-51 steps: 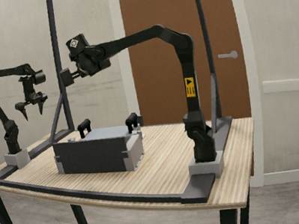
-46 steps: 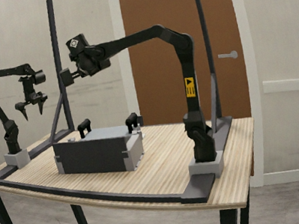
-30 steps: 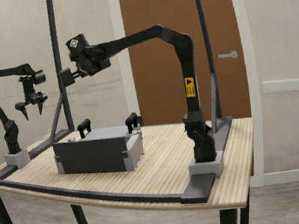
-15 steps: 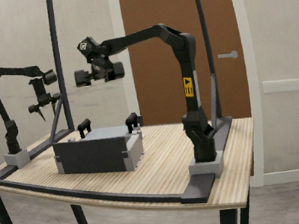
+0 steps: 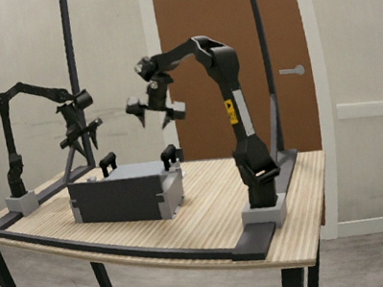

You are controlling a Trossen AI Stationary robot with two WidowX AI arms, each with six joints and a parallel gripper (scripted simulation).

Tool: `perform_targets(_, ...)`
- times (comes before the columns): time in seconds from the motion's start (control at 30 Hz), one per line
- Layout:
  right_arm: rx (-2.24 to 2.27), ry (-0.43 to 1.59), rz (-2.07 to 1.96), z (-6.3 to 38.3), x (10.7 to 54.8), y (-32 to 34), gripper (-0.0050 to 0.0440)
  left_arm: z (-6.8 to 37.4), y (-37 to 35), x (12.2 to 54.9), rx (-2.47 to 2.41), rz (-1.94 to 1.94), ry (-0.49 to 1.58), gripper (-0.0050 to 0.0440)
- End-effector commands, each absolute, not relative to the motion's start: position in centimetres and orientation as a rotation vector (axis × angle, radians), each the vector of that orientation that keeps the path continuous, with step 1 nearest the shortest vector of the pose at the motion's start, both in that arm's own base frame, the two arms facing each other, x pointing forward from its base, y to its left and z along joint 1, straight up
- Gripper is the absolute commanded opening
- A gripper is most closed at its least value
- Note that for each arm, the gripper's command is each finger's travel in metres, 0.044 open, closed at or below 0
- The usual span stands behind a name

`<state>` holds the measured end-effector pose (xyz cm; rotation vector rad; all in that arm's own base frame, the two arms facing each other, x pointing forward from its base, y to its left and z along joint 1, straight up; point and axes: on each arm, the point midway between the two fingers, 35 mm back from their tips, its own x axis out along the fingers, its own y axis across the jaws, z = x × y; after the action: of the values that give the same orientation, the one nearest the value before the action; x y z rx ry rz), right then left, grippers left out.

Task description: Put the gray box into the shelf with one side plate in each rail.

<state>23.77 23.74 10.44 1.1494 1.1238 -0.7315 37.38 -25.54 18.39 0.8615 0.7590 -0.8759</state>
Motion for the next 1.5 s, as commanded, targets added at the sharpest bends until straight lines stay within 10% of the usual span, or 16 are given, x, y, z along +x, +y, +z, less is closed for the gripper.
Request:
perform_targets(0.0,1.232,1.065,-0.731,11.3,25.6,24.9,0.0272,18.1,-27.0,37.8,0.941,-0.834,0.811,0.0272)
perform_targets(1.1,1.294,0.996,-0.796,5.9,29.2,25.7,0.0257,7.6,-33.0,37.7,1.281,-0.795,1.000,0.0269)
perform_targets(1.47,1.299,0.992,-0.790,3.9,30.3,26.0,0.0187,5.6,-33.1,38.7,1.279,-0.794,0.990,0.0196)
